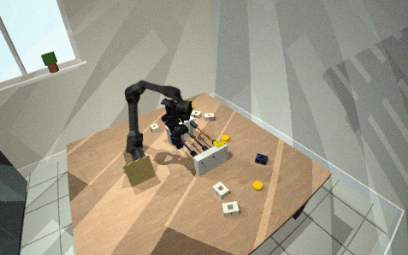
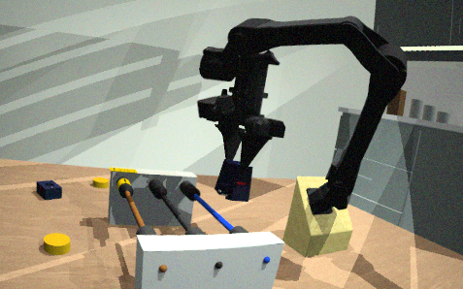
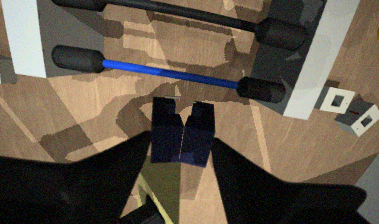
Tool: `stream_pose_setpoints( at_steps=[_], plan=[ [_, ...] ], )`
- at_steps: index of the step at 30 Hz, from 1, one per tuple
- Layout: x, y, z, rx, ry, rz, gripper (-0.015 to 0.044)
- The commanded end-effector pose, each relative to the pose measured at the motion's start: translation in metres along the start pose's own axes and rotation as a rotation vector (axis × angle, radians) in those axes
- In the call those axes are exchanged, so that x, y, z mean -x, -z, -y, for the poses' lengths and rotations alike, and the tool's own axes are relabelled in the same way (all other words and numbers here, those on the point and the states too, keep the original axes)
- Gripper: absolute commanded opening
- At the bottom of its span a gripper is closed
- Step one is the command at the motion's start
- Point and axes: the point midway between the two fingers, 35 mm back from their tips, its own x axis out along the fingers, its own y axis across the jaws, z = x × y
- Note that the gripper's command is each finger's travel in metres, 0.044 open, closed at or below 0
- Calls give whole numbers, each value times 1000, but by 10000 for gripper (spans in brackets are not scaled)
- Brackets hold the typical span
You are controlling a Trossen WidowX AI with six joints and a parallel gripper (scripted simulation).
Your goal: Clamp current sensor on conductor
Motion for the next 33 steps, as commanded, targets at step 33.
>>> stream_pose_setpoints(
  at_steps=[33],
  plan=[
    [-1,-93,13,-938,-35,165,0]
  ],
)
